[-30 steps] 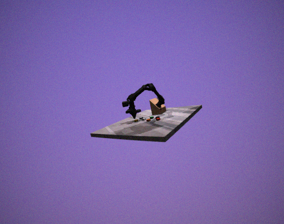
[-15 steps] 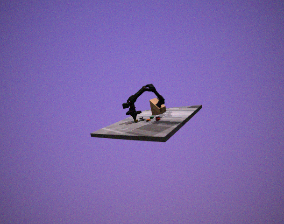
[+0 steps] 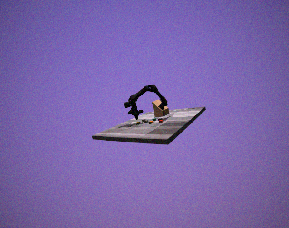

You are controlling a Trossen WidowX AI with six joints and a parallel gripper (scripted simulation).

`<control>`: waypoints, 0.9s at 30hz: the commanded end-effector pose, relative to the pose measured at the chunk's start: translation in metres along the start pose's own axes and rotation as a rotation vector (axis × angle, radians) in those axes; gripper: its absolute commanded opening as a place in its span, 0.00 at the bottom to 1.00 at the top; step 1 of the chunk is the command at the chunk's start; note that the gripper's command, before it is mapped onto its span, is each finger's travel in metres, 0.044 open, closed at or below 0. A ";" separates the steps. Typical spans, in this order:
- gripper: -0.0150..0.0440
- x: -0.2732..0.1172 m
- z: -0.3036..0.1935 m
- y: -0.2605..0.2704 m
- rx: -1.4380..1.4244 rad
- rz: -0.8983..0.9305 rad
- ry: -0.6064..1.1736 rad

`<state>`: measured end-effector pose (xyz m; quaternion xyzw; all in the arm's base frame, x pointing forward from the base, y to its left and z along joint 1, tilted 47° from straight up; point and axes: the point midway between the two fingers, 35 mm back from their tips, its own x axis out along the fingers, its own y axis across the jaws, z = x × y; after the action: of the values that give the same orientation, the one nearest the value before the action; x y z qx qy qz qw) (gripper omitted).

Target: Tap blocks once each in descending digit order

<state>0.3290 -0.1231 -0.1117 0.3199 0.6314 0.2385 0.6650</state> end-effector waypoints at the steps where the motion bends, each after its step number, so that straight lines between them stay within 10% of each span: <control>1: 0.29 -0.053 0.003 -0.001 -0.009 -0.016 -0.009; 27: 0.29 -0.073 -0.122 0.153 -0.001 -0.005 0.001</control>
<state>0.2359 -0.0781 0.0412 0.3160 0.6343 0.2369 0.6645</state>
